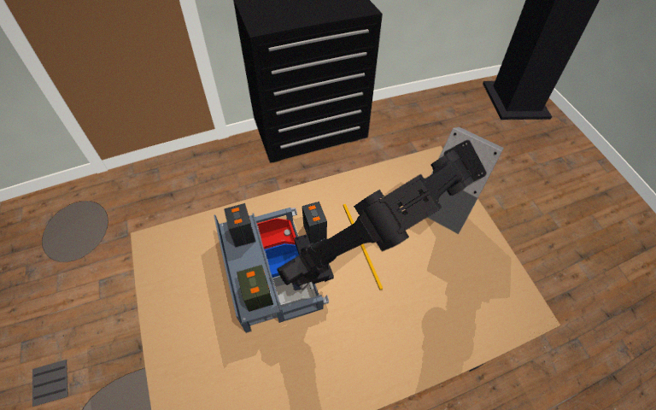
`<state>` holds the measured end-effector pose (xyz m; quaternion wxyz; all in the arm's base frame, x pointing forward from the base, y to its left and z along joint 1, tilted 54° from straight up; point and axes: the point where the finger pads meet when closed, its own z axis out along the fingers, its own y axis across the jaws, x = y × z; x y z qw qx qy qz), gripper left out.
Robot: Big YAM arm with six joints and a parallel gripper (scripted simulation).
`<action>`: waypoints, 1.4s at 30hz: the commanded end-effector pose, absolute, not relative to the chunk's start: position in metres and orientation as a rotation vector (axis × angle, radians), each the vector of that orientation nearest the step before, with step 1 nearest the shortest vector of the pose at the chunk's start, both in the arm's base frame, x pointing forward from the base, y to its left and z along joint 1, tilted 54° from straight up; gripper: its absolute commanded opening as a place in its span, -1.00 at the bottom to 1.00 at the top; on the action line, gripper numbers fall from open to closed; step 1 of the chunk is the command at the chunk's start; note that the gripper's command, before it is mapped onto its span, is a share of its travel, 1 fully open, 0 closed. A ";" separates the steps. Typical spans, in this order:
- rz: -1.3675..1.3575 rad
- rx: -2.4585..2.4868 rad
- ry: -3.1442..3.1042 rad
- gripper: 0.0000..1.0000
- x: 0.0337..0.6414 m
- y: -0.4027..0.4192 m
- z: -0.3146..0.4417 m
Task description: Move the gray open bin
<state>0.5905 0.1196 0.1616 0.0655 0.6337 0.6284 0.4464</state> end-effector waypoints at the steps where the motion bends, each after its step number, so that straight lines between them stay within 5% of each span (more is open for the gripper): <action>1: 1.378 1.875 1.883 0.81 0.597 0.126 0.175; 42: 1.366 1.891 1.892 0.81 0.596 0.127 0.173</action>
